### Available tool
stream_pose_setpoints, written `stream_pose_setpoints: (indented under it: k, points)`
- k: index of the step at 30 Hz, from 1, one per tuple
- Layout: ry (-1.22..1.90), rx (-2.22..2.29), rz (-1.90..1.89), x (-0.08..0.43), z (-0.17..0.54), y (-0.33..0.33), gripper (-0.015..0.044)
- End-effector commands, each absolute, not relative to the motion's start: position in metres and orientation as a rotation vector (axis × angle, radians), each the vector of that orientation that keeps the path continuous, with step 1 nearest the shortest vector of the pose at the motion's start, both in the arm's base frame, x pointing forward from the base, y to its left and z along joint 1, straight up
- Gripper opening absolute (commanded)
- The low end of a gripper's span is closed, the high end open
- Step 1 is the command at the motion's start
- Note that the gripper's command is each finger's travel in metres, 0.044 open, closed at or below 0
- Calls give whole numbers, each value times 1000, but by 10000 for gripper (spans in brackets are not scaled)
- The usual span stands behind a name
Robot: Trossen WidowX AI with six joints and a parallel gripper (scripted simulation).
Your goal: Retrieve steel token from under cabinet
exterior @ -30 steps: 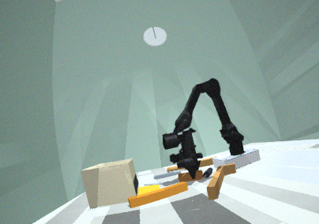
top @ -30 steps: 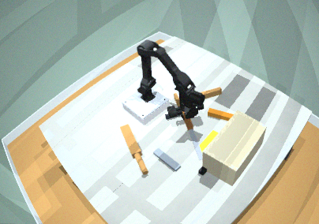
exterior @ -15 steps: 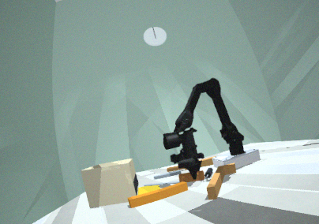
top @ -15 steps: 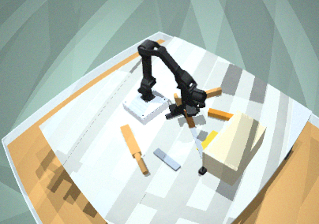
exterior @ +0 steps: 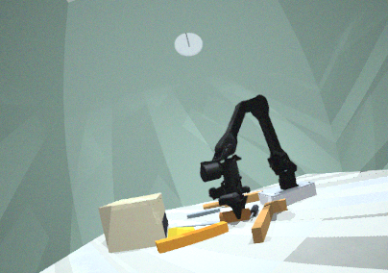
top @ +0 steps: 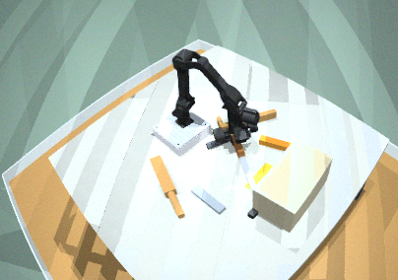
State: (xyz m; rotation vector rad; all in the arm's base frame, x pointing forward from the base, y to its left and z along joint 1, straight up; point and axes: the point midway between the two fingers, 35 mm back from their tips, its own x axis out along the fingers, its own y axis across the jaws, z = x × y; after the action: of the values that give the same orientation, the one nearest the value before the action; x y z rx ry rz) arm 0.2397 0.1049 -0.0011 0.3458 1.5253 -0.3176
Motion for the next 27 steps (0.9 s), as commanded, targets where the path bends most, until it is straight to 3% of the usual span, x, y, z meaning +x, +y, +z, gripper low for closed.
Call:
stream_pose_setpoints:
  k: [1, 27]
  points:
    - [1524, 347, -318, 238, -1, 108, 0]
    - [1525, 348, -317, 221, -1, 129, 0]
